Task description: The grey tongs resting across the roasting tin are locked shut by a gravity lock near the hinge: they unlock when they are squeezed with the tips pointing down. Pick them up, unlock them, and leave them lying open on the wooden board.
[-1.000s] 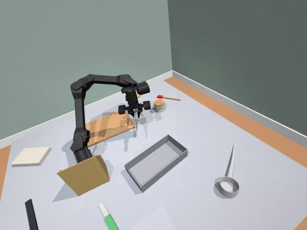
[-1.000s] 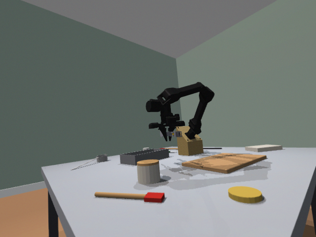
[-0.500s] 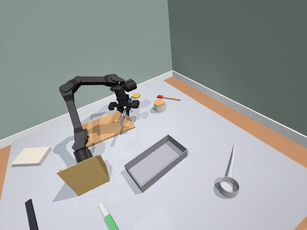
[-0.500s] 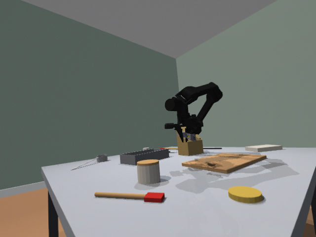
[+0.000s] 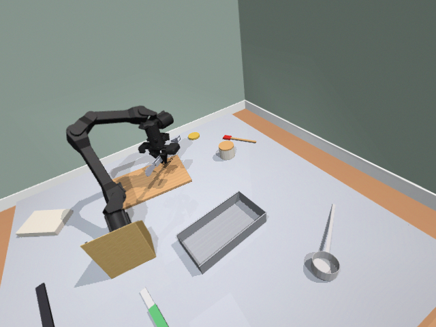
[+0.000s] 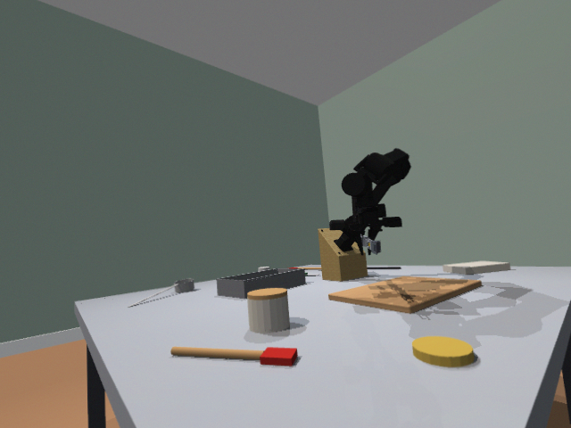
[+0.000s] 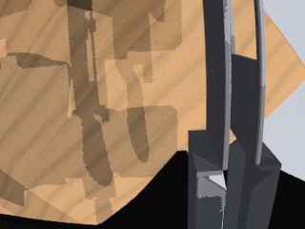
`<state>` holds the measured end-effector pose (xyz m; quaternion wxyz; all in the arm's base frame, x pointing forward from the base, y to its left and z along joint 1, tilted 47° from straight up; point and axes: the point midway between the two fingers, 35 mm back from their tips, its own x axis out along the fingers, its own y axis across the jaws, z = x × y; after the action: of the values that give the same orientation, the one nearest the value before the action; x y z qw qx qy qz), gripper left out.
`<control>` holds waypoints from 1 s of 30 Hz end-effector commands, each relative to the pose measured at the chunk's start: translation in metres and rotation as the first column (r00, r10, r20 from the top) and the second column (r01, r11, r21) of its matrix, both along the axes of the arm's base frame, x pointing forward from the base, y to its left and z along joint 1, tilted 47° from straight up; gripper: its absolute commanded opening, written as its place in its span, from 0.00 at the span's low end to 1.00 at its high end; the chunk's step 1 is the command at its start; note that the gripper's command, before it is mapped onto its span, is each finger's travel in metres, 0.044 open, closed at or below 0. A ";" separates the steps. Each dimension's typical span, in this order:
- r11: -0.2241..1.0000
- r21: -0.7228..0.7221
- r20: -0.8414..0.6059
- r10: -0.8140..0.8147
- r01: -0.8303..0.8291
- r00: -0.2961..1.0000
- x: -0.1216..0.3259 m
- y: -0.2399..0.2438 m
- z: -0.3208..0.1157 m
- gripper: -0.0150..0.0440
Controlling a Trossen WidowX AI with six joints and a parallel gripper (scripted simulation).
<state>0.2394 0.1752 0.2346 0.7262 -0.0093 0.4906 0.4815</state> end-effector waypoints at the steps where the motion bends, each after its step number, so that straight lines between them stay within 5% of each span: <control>1: 0.999 0.010 -0.026 -0.044 0.044 0.999 -0.016 0.006 0.010 0.00; 18: 0.972 0.068 -0.210 -0.205 0.223 0.956 -0.089 0.026 0.045 0.00; 30: 0.973 0.067 -0.166 -0.209 0.222 0.964 -0.090 0.028 0.043 0.00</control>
<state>0.1512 0.2032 0.2778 0.7233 0.1200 0.5351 0.4196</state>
